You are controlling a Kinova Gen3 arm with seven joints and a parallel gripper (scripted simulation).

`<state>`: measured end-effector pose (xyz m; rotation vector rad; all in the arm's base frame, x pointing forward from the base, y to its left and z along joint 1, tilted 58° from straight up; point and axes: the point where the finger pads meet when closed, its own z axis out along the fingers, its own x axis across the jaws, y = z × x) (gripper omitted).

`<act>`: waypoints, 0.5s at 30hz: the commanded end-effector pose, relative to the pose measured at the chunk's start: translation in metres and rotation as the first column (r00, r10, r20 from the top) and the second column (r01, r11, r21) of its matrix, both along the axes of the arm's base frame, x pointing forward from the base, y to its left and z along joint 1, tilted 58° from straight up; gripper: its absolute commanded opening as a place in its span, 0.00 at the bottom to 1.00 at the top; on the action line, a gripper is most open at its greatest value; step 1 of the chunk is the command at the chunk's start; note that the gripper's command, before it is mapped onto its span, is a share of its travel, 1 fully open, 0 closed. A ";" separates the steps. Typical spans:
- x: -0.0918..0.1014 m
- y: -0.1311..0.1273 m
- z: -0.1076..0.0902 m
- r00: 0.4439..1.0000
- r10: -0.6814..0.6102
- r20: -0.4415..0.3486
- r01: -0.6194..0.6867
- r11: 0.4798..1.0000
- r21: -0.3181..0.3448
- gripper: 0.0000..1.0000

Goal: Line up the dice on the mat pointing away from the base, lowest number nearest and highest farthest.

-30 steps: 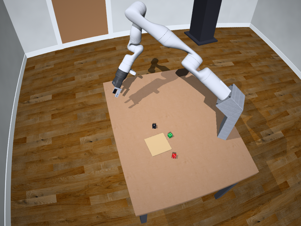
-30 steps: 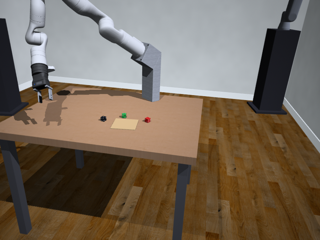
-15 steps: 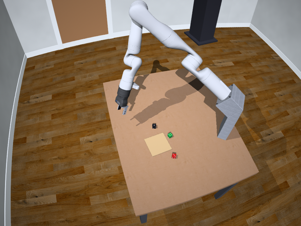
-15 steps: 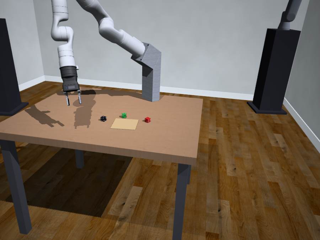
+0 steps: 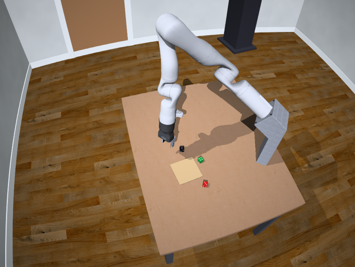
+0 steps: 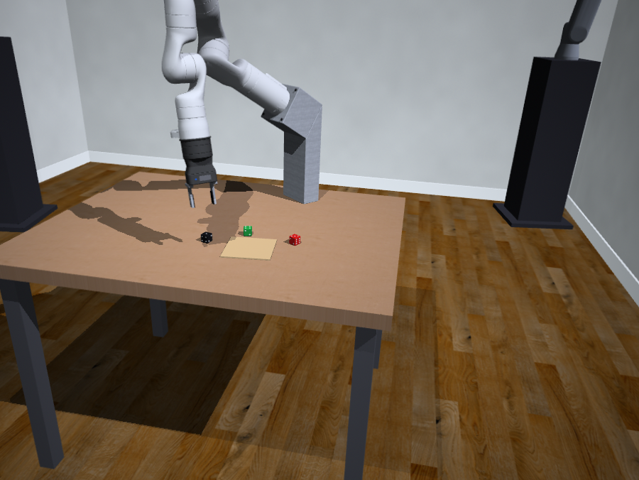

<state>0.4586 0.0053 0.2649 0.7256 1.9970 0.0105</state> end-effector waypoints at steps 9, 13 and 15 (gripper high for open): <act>-0.033 -0.023 -0.036 0.994 -0.074 -0.075 0.060 0.982 -0.180 1.00; -0.039 -0.027 -0.041 0.993 -0.086 -0.086 0.067 0.977 -0.202 1.00; -0.040 -0.027 -0.042 0.992 -0.088 -0.088 0.069 0.976 -0.206 1.00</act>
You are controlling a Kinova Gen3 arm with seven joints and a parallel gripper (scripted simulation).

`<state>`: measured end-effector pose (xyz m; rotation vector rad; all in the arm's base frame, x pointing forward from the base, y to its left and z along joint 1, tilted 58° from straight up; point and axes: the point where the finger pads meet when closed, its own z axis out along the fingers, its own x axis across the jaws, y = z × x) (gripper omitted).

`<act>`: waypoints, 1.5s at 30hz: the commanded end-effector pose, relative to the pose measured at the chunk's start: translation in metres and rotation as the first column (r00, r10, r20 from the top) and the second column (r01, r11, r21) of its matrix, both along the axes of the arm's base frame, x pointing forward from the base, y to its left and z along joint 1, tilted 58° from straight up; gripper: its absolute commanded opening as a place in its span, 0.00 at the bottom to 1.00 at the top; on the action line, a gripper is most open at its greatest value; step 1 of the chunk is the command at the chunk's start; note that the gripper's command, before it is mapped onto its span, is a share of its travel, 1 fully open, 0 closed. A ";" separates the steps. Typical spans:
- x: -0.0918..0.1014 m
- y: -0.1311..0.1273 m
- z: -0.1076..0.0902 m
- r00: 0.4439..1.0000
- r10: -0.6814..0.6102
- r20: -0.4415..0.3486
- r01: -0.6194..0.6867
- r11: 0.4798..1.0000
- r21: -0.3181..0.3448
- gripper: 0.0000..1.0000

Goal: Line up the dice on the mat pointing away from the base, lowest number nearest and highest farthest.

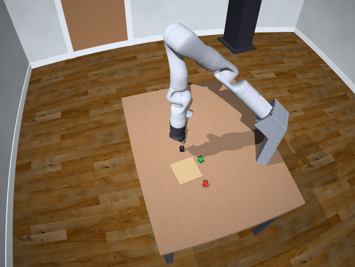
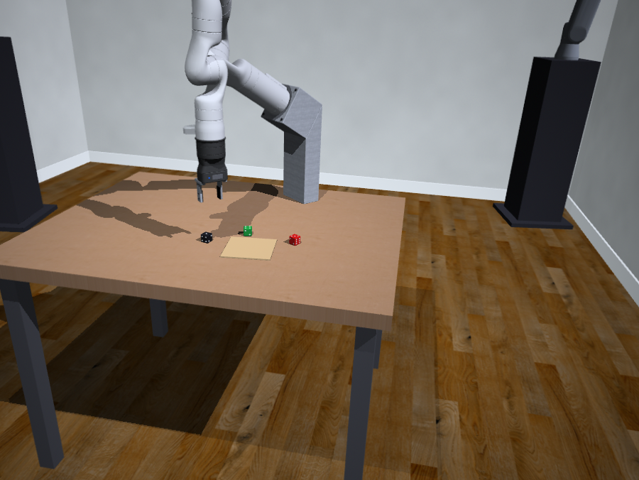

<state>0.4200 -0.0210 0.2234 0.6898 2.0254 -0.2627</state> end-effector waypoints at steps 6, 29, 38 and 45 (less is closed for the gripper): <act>-0.001 -0.001 -0.001 1.000 -0.002 -0.002 0.002 1.000 -0.013 1.00; 0.003 -0.004 -0.004 1.000 -0.002 -0.002 0.002 1.000 -0.013 1.00; 0.021 -0.015 -0.017 1.000 -0.002 -0.002 0.002 1.000 -0.013 1.00; 0.038 -0.026 -0.029 1.000 -0.002 -0.002 0.002 1.000 -0.013 1.00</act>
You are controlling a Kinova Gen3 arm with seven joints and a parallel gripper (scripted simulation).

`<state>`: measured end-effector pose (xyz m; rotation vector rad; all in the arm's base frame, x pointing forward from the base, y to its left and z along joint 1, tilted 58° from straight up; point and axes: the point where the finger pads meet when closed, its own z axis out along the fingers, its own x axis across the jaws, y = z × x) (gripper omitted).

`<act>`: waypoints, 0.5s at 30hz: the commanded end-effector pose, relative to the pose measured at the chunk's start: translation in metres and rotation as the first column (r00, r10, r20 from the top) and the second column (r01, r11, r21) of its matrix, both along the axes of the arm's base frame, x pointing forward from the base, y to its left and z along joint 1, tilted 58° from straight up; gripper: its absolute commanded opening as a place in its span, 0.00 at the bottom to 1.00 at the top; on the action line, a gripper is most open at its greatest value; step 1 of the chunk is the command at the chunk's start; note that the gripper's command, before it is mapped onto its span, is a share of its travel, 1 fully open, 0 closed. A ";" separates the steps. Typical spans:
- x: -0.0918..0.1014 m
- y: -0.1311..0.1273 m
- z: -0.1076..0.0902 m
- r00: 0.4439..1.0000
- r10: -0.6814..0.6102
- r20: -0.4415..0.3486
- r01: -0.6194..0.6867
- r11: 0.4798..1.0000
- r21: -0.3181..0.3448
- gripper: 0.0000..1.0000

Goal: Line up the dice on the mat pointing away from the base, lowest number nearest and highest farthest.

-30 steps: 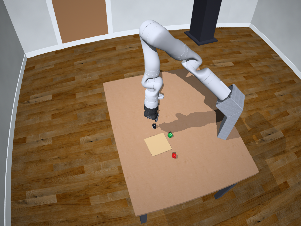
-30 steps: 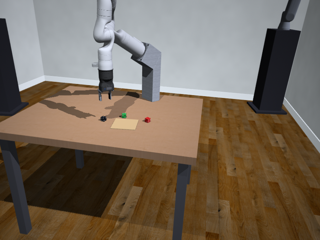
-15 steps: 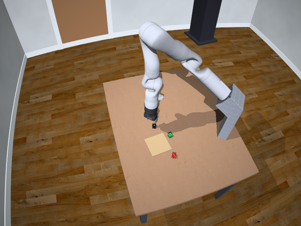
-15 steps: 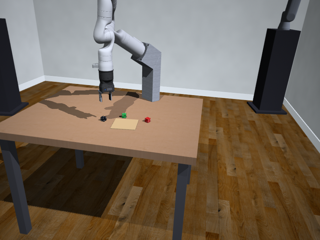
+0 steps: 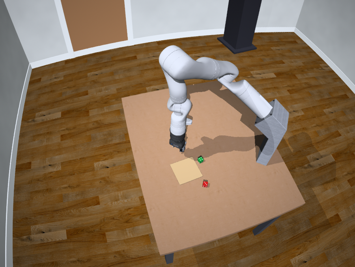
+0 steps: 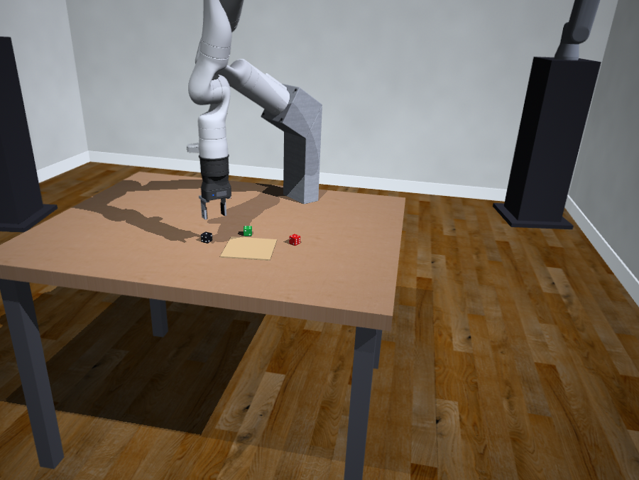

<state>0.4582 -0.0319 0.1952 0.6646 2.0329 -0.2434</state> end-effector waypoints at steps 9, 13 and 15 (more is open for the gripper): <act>0.029 -0.034 -0.023 1.000 -0.029 -0.003 0.029 0.999 -0.017 1.00; 0.035 -0.038 -0.027 1.000 -0.029 -0.003 0.029 0.999 -0.017 1.00; 0.036 -0.038 -0.028 1.000 -0.029 -0.003 0.029 0.999 -0.017 1.00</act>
